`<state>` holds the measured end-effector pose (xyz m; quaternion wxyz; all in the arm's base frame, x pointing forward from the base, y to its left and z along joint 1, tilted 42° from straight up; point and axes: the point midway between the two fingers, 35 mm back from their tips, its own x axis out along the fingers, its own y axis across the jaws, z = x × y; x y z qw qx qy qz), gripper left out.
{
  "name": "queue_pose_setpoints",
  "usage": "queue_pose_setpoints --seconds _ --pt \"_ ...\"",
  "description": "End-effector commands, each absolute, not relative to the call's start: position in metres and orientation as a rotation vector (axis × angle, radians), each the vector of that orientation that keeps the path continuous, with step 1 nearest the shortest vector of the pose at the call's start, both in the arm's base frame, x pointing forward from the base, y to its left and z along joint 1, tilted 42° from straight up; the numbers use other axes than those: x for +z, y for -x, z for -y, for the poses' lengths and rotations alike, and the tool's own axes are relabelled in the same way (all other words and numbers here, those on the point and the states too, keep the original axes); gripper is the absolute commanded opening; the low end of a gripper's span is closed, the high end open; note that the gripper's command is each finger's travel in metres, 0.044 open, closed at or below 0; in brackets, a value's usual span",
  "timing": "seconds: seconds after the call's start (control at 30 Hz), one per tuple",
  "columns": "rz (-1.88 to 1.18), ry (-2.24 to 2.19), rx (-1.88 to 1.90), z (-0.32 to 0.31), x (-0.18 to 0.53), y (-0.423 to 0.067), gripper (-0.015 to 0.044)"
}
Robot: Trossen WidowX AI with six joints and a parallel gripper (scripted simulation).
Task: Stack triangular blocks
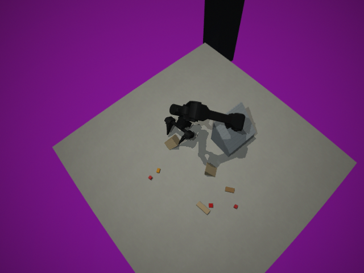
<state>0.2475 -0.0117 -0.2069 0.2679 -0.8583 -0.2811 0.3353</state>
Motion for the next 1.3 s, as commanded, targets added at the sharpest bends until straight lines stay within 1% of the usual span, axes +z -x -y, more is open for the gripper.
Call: queue_pose_setpoints --seconds 0.0,0.6,1.27 --pt "0.749 2.310 0.925 0.010 -0.210 -0.244 0.0440" --pt "0.750 2.309 0.923 0.002 -0.206 -0.264 0.0440" --pt "0.750 2.309 0.923 0.002 -0.206 -0.264 0.0440"
